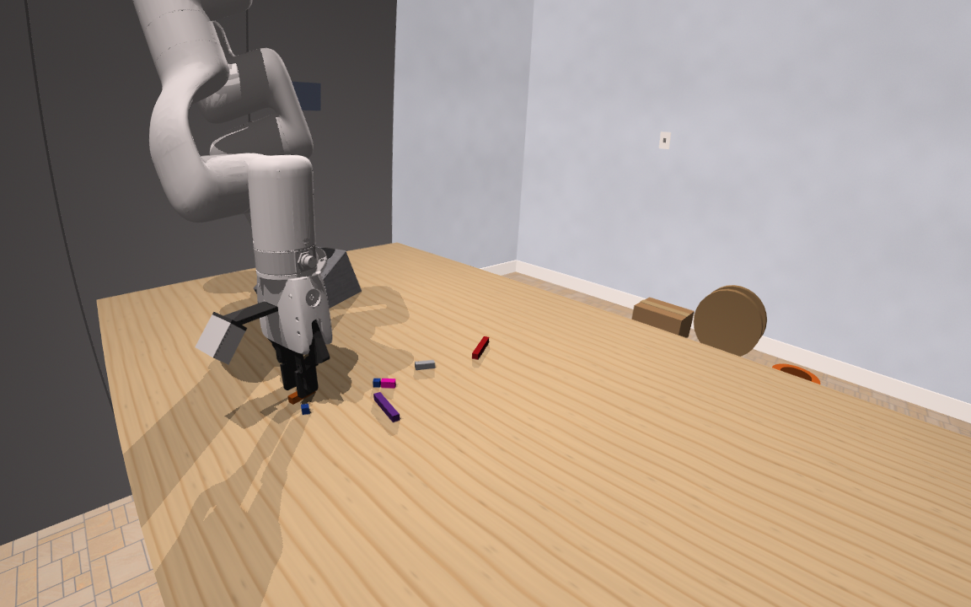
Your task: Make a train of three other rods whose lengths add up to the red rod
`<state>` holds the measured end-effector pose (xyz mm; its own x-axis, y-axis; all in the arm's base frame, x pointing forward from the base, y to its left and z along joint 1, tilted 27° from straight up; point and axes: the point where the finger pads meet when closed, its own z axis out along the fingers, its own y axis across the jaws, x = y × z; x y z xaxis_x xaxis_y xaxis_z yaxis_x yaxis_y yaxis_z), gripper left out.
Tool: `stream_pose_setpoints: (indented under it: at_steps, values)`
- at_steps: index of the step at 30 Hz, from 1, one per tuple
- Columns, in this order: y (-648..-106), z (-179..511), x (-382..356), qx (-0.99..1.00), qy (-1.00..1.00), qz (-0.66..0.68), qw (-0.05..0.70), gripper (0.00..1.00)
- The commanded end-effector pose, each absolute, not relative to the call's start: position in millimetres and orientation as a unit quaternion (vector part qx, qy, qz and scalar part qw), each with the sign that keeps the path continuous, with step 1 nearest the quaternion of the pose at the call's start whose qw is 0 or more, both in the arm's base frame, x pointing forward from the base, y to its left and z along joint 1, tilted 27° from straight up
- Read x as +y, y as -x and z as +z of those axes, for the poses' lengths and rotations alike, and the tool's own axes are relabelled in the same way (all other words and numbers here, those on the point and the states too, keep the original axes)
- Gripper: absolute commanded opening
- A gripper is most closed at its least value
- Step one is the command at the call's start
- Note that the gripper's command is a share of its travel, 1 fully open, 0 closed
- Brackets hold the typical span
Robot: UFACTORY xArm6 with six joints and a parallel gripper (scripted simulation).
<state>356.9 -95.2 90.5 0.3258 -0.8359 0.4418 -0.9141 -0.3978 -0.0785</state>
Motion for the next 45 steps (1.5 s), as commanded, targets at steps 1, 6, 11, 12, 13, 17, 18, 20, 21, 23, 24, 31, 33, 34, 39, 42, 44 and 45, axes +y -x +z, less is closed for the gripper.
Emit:
stream_pose_setpoints:
  at_steps: [1,6,11,12,13,17,18,20,21,23,24,31,33,34,39,42,44,45]
  values:
    - [-358.6,88.7,-96.2,-0.541,-0.809,0.212,0.092,0.24]
    - [-359.4,85.6,-97.5,-0.541,-0.809,0.212,0.092,0.24]
    - [-360.1,83.3,-98.5,-0.541,-0.809,0.212,0.092,0.24]
    - [-360.2,82.9,-98.7,-0.541,-0.809,0.212,0.092,0.24]
    - [-360.3,82.5,-98.8,-0.541,-0.809,0.212,0.092,0.24]
    - [-360.5,81.8,-99.1,-0.541,-0.809,0.212,0.092,0.24]
    - [-360.5,81.8,-99.1,-0.541,-0.809,0.212,0.092,0.24]
    - [-360.5,81.8,-99.1,-0.541,-0.809,0.212,0.092,0.24]
    - [-360.5,81.8,-99.1,-0.541,-0.809,0.212,0.092,0.24]
    - [-360.5,81.8,-99.1,-0.541,-0.809,0.212,0.092,0.24]
    - [-360.5,81.8,-99.1,-0.541,-0.809,0.212,0.092,0.24]
    - [-360.5,81.8,-99.1,-0.541,-0.809,0.212,0.092,0.24]
    - [-360.5,81.8,-99.1,-0.541,-0.809,0.212,0.092,0.24]
    - [-360.5,81.8,-99.1,-0.541,-0.809,0.212,0.092,0.24]
    - [-360.5,81.8,-99.1,-0.541,-0.809,0.212,0.092,0.24]
    - [-360.5,81.8,-99.1,-0.541,-0.809,0.212,0.092,0.24]
    - [-360.5,81.8,-99.1,-0.541,-0.809,0.212,0.092,0.24]
    - [-360.5,81.8,-99.1,-0.541,-0.809,0.212,0.092,0.24]
